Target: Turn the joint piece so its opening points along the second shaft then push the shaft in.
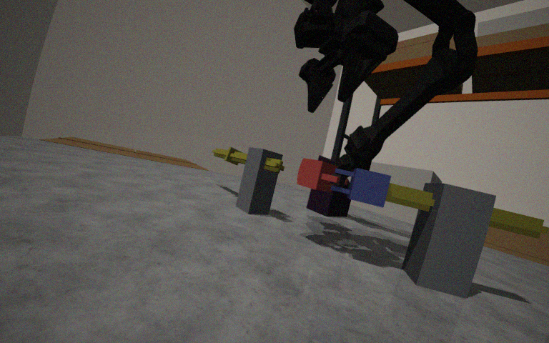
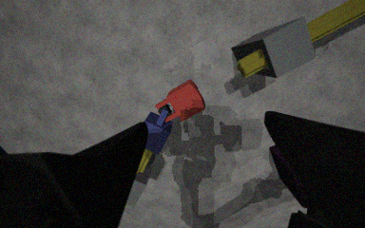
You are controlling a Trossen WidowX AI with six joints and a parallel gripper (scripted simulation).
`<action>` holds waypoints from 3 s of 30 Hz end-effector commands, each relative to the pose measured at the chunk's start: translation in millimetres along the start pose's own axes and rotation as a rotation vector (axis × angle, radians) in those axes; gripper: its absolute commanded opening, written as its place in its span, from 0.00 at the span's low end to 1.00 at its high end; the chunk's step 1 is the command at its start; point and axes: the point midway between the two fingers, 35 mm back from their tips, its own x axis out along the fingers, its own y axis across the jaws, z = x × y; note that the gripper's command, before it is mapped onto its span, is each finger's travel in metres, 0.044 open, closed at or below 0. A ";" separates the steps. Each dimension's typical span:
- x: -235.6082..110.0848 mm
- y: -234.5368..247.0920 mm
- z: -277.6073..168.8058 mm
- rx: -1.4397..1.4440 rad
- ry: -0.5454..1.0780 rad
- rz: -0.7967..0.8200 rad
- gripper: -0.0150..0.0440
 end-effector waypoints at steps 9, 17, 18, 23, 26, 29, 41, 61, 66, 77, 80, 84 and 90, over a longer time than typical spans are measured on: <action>-15.3 -1.6 -0.1 -0.127 -0.010 0.024 1.00; -7.3 -13.0 7.6 0.054 0.034 0.059 1.00; -5.7 -15.1 8.7 0.086 0.043 0.065 1.00; 2.6 -25.4 14.2 0.249 0.086 0.093 1.00; 7.5 -31.5 17.2 0.347 0.113 0.109 1.00; 12.4 -37.7 19.8 0.445 0.141 0.124 1.00; 31.9 -62.7 27.0 0.814 0.256 0.165 1.00; 47.0 -81.2 31.3 1.146 0.368 0.197 1.00; 47.1 -90.7 37.9 1.066 0.340 0.199 1.00; 48.1 -134.0 64.6 0.706 0.234 0.193 1.00; 48.8 -146.8 71.3 0.607 0.208 0.186 1.00; 49.8 -164.5 79.8 0.476 0.176 0.172 1.00; 51.0 -191.8 91.7 0.275 0.135 0.149 1.00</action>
